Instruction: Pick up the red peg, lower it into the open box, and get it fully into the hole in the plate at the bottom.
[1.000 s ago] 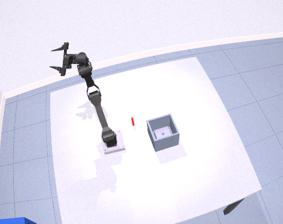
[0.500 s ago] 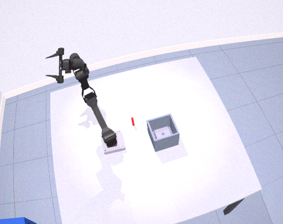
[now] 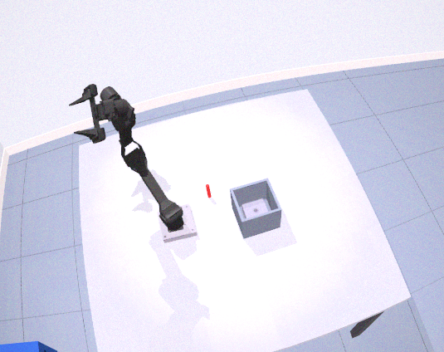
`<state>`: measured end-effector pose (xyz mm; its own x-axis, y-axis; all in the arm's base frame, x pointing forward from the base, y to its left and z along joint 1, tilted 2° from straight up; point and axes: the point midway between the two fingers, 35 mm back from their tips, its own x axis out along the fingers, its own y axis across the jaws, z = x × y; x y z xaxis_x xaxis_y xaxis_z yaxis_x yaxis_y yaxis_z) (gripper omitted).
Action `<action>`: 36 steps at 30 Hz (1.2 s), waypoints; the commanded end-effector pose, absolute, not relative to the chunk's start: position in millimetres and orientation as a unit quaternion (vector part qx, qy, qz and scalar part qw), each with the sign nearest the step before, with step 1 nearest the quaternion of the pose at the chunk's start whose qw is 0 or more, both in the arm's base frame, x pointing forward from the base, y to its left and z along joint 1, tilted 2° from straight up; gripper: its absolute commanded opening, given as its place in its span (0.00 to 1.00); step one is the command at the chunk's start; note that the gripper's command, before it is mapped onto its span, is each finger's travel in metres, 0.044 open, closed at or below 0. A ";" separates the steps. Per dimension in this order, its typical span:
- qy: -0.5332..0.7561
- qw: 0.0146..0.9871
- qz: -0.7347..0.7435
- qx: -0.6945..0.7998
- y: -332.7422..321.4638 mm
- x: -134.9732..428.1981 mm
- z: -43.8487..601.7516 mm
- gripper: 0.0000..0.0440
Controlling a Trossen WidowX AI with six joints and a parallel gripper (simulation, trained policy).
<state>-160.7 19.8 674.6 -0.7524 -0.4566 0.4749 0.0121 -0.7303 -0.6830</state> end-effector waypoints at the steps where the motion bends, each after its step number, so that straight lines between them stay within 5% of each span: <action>1: 0.332 0.162 -0.865 -0.340 0.9 -152.4 676.1 0.97; 36: 0.181 0.523 -0.722 -0.415 -135.4 -17.2 643.9 1.00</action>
